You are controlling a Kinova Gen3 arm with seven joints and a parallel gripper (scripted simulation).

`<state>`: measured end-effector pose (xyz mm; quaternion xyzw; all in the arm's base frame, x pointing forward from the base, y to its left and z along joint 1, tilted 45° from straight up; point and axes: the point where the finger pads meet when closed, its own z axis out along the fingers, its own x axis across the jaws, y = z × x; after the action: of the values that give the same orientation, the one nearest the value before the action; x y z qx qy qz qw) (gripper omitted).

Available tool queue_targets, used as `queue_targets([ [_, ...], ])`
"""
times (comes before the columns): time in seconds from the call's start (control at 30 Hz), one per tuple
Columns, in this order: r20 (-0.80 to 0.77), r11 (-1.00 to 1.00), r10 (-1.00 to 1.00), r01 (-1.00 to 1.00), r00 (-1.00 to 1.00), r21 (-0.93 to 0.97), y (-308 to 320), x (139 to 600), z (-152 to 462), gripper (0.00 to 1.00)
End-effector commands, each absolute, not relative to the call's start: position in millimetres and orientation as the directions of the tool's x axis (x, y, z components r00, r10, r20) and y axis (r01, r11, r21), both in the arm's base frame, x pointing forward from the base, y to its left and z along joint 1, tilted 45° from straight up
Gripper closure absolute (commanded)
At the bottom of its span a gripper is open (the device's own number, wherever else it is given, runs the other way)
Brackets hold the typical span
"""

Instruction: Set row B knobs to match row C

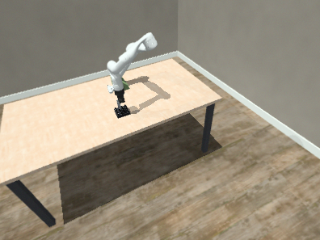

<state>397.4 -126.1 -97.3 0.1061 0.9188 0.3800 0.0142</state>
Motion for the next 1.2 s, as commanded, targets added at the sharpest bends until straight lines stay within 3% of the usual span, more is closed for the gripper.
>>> queue_targets([
  [0.0, 0.051, 0.690, 0.208, 0.184, -0.977, 0.700, -128.1, 398.4, -95.7, 0.54],
  [1.17, -0.021, 0.704, 0.121, 0.071, -0.992, 0.707, -127.4, 397.0, -97.4, 0.54],
])
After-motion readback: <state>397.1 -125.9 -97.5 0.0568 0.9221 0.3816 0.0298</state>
